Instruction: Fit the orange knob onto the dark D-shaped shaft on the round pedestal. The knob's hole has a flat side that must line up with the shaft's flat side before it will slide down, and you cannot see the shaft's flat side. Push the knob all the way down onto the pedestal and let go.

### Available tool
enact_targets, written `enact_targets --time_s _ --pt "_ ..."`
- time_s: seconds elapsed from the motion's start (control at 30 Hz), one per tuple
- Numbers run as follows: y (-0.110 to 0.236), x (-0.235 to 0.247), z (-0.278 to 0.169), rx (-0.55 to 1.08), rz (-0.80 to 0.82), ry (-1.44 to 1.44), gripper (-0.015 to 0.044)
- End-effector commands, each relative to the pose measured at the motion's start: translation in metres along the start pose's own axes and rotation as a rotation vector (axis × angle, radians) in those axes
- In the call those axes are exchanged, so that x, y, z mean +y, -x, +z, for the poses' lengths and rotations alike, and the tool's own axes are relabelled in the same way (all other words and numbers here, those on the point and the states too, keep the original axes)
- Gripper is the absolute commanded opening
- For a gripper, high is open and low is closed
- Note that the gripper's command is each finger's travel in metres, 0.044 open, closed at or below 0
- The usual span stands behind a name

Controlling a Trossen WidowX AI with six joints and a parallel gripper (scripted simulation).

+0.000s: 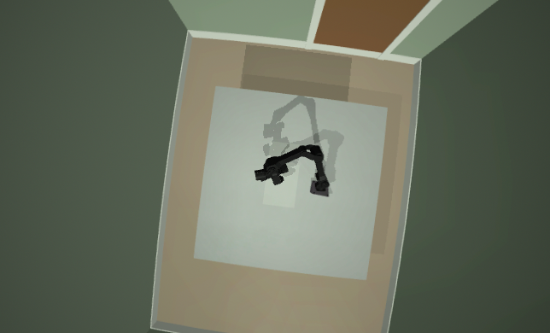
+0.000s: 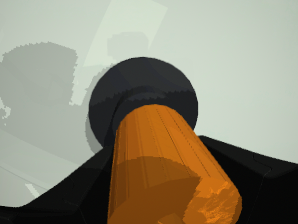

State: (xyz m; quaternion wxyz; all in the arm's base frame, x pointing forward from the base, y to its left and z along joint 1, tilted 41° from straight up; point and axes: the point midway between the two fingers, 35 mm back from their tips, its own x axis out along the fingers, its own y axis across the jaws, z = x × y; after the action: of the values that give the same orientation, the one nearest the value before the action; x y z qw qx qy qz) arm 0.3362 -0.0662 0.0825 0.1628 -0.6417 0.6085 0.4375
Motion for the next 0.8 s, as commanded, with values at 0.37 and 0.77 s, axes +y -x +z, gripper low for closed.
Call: enact_targets --time_s 0.37,0.77 --pt "-0.0019 -0.0002 -0.0002 0.001 0.000 0.004 0.0000" --pt "0.0027 -0.0003 0.0000 0.000 0.000 0.013 0.0000"
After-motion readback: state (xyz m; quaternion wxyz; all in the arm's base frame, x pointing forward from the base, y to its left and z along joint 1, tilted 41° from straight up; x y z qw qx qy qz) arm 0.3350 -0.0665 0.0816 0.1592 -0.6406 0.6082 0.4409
